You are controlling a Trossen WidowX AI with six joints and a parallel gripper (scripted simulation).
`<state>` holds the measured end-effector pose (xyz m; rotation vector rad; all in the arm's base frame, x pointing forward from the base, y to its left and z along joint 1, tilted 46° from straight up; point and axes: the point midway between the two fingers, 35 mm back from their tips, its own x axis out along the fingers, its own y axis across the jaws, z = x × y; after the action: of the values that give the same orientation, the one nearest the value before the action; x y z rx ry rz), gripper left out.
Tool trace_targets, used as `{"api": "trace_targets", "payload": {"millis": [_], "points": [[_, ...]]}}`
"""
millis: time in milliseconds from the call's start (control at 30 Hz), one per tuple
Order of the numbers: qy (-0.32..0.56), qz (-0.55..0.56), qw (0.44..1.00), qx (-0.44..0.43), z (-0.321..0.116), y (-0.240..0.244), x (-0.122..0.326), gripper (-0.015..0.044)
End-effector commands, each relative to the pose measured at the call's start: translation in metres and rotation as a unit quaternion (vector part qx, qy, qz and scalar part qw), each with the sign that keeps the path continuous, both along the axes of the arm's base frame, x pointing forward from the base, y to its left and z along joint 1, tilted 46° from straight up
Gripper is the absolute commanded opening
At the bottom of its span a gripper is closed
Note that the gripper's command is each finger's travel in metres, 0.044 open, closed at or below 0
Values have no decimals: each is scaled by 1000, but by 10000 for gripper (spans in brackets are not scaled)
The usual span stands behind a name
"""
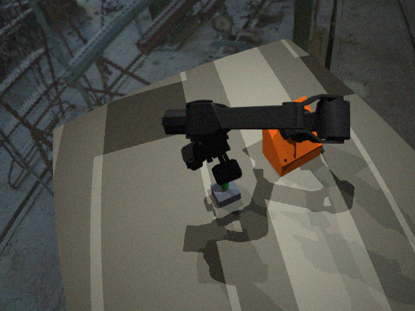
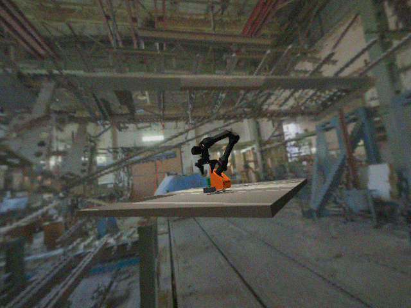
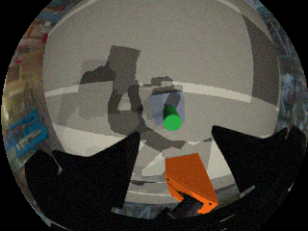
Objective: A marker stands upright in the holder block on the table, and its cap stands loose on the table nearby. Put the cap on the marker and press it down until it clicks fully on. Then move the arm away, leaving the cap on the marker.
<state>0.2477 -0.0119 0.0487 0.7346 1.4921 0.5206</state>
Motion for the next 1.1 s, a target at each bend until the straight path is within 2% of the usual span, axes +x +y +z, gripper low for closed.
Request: {"api": "trace_targets", "payload": {"millis": [0, 433, 1067], "points": [[-21, 23, 1000, 0, -2, 4, -3, 335], [-21, 23, 1000, 0, -2, 4, -3, 0], [-21, 23, 1000, 0, -7, 9, -3, 0]]}}
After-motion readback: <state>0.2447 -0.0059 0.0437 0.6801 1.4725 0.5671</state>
